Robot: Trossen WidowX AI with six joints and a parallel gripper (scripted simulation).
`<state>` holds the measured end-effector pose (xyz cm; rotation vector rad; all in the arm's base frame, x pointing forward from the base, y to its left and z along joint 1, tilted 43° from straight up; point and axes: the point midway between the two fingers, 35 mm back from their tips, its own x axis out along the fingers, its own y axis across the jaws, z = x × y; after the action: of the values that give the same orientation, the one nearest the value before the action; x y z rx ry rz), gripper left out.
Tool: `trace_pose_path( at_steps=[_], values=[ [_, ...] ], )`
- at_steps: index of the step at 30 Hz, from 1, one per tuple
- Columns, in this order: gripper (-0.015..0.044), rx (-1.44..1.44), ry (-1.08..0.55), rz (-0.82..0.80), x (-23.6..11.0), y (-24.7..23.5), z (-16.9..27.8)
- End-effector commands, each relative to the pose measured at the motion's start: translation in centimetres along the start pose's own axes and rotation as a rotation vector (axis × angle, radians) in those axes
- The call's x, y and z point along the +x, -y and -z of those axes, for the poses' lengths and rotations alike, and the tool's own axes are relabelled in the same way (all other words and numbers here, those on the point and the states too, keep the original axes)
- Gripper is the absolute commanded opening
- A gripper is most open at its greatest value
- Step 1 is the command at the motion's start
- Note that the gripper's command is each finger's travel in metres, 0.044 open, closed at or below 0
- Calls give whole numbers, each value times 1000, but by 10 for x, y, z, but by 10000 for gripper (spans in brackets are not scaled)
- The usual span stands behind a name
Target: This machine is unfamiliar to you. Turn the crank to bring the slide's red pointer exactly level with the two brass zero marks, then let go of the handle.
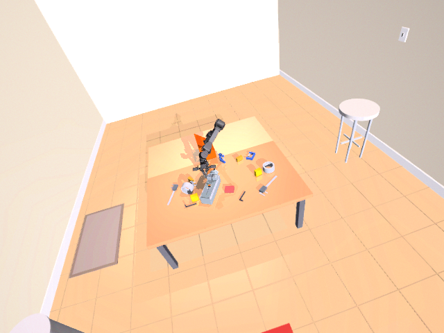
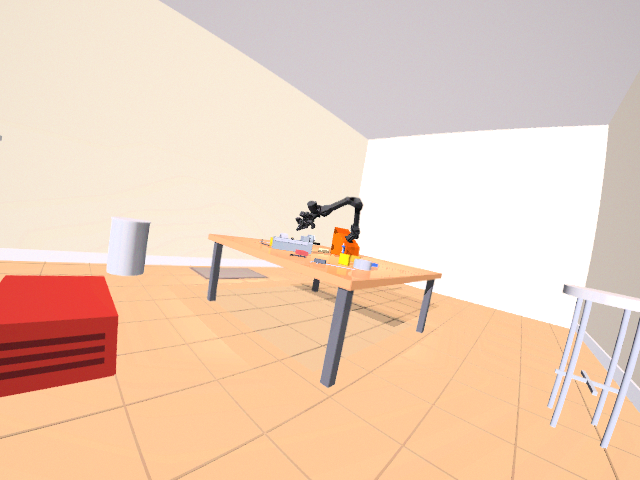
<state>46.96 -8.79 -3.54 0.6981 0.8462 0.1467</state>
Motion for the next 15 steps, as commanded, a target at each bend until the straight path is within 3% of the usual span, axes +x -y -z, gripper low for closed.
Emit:
trace_pose_path(
  at_steps=[1,9,15],
  values=[
    [0,0,0,0,0,0,0],
    [0,0,0,0,0,0,0],
    [157,0,0,0,0,0,0]
  ],
)
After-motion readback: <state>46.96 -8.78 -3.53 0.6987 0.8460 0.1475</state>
